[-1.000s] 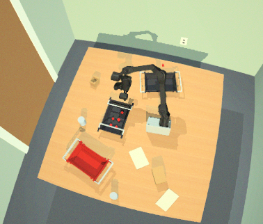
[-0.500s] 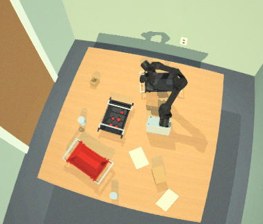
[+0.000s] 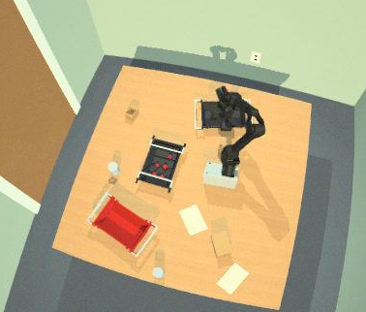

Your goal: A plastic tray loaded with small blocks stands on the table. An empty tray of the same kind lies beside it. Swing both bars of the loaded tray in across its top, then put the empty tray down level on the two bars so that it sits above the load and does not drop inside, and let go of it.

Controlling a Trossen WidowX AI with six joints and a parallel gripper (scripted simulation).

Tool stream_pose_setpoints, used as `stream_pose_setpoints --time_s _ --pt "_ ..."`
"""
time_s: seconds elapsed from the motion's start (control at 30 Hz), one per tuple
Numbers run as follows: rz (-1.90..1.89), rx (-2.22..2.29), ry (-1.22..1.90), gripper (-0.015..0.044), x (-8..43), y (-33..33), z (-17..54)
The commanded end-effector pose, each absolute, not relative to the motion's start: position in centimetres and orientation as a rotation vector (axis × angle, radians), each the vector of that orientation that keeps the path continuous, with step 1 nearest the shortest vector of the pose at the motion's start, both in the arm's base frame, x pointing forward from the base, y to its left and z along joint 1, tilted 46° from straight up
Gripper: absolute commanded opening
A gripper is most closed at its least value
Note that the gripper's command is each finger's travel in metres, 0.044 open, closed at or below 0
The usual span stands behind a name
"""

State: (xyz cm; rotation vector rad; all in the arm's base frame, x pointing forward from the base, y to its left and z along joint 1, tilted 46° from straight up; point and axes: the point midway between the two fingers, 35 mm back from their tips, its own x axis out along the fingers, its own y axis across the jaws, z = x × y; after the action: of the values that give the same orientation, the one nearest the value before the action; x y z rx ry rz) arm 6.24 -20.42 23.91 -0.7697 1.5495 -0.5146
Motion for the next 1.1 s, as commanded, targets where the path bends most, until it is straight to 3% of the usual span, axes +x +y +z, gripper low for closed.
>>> stream_pose_setpoints --time_s 0.0,0.83,1.07 --pt "-0.506 -0.776 1.556 0.044 6.2 -21.0 23.1" --pt "-0.507 -0.78 1.56 0.044 5.9 -26.3 18.0" --pt "-0.507 -0.78 1.56 0.0337 5.9 -26.3 18.0"
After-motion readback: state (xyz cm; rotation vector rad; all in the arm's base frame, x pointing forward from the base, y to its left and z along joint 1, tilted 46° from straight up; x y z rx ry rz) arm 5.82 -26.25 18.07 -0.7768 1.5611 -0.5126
